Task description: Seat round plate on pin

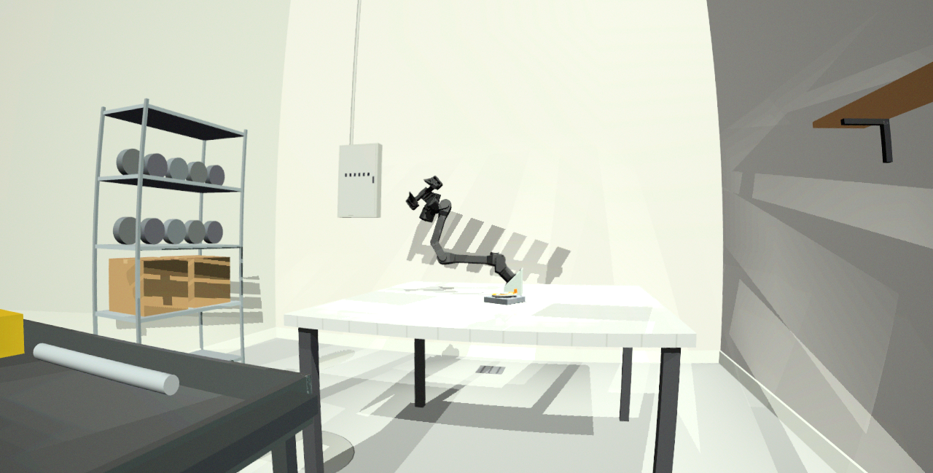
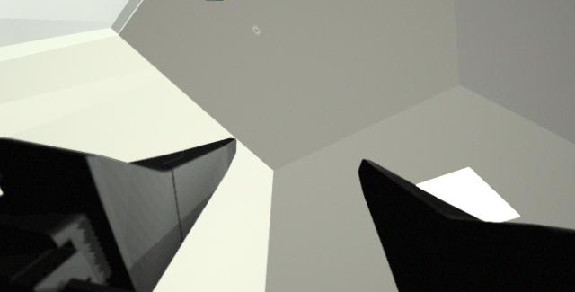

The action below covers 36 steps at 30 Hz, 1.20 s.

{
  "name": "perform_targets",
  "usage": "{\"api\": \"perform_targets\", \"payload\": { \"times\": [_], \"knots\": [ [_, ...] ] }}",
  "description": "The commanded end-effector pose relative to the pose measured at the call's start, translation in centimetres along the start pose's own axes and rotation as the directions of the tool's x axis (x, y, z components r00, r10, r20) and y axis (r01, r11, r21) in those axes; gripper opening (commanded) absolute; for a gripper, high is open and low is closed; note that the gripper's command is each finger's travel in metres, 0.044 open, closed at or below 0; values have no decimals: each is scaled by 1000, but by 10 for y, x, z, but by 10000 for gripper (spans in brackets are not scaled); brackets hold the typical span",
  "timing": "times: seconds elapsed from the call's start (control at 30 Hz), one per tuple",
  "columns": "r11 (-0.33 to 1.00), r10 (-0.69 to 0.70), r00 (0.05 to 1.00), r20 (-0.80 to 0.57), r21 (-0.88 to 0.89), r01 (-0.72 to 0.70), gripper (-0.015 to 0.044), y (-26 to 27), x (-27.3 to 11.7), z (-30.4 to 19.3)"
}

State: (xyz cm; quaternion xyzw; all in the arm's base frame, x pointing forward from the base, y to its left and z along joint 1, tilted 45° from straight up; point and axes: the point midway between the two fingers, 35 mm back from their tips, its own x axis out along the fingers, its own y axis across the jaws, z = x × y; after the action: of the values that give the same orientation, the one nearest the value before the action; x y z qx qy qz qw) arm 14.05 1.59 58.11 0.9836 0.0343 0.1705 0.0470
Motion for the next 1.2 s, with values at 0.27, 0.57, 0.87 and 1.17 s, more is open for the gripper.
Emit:
{"api": "perform_targets", "payload": {
  "times": [0.27,0.57,0.87,1.17],
  "knots": [
    [850,12,995,-100,-523,-62,164,-96,2,-16],
    [331,-101,990,-95,-942,-57,0,-212,35,31],
    [-342,-196,961,197,-932,121,0,-296,80,172],
    [-785,-113,804,583,-549,287,0,-302,88,332]
  ]
}}
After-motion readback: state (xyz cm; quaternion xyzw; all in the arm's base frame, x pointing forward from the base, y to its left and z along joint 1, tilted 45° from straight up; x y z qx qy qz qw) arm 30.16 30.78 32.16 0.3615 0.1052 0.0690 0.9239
